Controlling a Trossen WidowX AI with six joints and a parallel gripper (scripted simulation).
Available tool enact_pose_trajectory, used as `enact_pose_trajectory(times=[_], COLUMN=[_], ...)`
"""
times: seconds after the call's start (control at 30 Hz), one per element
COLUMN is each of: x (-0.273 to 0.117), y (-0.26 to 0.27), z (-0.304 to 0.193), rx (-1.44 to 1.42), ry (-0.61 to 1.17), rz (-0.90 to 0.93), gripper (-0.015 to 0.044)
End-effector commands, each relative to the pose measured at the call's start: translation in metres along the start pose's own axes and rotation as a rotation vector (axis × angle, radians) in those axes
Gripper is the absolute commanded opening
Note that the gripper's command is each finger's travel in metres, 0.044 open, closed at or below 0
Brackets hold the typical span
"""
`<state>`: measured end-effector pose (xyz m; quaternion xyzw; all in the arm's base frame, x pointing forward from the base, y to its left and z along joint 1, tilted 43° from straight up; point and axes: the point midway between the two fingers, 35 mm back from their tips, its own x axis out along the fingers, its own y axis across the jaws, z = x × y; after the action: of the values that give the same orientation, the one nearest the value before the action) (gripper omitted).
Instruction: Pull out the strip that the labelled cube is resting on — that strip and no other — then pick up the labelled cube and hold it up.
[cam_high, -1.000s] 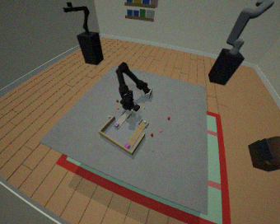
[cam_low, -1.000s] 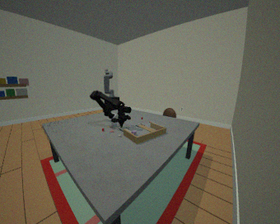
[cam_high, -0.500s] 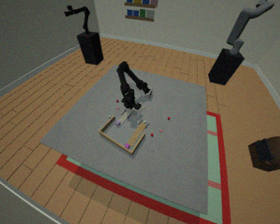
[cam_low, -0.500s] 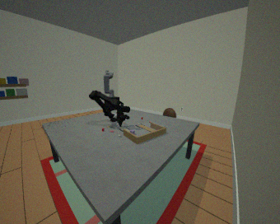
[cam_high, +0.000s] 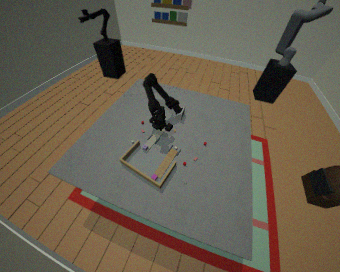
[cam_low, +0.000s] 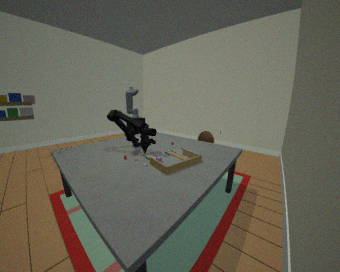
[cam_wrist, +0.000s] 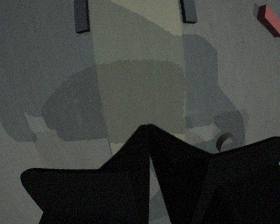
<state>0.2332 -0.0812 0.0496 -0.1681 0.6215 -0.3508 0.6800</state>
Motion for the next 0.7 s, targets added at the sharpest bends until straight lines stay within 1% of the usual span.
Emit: enact_pose_trajectory(times=[0.0, 0.67], x=[0.004, 0.004], y=[0.0, 0.0], z=[-0.013, -0.042], rx=[-0.004, -0.005], ry=[0.023, 0.024], rz=[0.0, 0.0], gripper=[0.0, 0.0])
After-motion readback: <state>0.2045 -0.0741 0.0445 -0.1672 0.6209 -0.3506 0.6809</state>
